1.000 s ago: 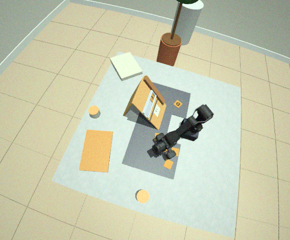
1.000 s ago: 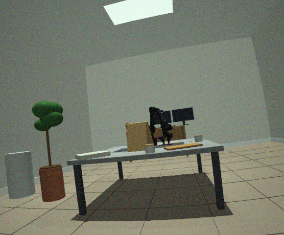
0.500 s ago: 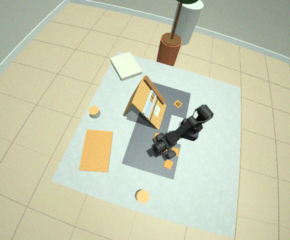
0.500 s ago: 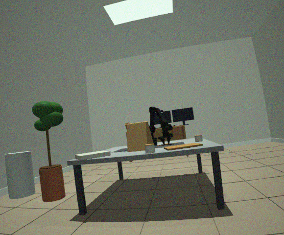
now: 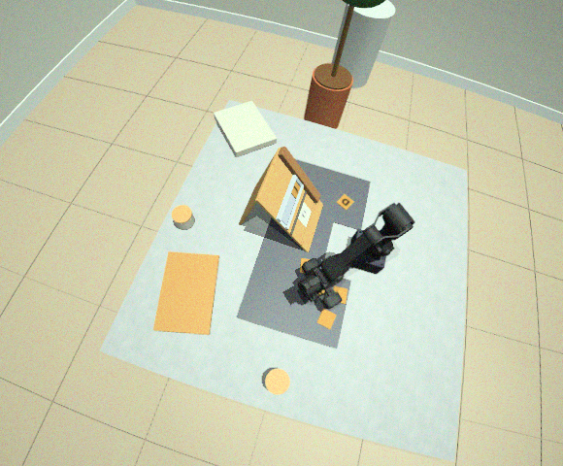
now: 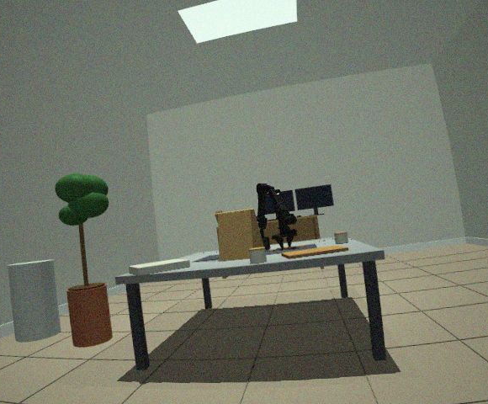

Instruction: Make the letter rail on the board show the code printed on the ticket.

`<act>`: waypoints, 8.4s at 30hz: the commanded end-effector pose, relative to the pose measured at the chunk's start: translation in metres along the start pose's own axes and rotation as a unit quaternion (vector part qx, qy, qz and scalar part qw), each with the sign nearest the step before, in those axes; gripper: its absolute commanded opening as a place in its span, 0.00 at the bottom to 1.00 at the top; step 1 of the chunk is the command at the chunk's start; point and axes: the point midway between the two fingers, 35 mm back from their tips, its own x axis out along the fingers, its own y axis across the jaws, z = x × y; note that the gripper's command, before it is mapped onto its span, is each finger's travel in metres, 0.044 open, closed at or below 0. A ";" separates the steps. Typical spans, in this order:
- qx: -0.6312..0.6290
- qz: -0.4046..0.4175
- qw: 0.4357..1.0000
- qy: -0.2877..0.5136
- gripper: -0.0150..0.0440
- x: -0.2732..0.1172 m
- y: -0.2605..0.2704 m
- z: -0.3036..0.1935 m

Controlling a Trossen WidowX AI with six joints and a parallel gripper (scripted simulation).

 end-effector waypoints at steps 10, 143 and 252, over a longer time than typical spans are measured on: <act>0.002 -0.003 1.000 0.001 0.53 -0.003 0.000 0.000; 0.364 -0.182 0.821 -0.399 0.25 -0.159 -0.158 0.087; 0.363 -0.184 0.822 -0.399 0.25 -0.161 -0.195 0.047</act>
